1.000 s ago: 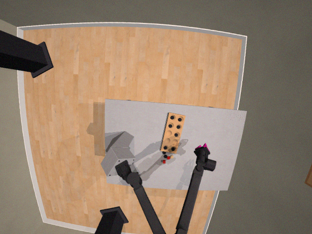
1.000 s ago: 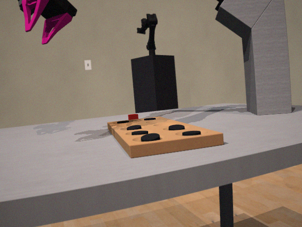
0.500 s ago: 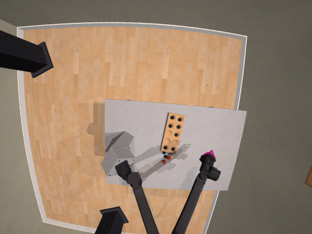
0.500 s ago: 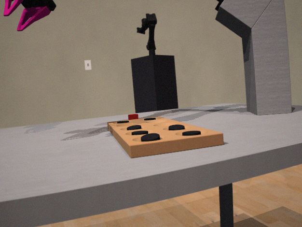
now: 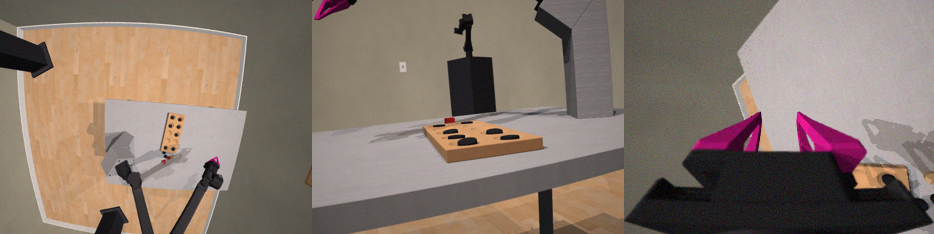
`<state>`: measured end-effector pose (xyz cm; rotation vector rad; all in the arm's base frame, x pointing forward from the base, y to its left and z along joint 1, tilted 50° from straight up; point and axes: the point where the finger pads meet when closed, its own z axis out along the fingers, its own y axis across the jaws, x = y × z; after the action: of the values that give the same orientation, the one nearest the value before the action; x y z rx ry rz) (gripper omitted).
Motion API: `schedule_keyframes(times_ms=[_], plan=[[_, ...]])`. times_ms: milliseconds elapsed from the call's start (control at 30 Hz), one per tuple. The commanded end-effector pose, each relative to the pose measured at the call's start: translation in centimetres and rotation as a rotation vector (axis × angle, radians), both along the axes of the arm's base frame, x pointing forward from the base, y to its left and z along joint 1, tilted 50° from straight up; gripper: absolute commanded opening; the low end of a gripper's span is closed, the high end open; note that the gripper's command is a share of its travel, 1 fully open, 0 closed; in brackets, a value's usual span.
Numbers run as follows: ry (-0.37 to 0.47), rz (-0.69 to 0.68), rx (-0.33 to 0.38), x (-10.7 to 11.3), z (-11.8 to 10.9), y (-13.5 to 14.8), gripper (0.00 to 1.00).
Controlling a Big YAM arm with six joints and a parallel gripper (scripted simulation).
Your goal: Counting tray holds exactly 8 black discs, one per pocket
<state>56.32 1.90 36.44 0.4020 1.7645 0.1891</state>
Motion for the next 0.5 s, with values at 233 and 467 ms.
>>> schedule_keyframes(times_ms=[233, 467], plan=[[-0.108, 0.042, -0.11, 0.0, 6.3, -0.9, 0.44], [-0.197, 0.067, -0.192, -2.3, 11.4, -1.5, 0.44]])
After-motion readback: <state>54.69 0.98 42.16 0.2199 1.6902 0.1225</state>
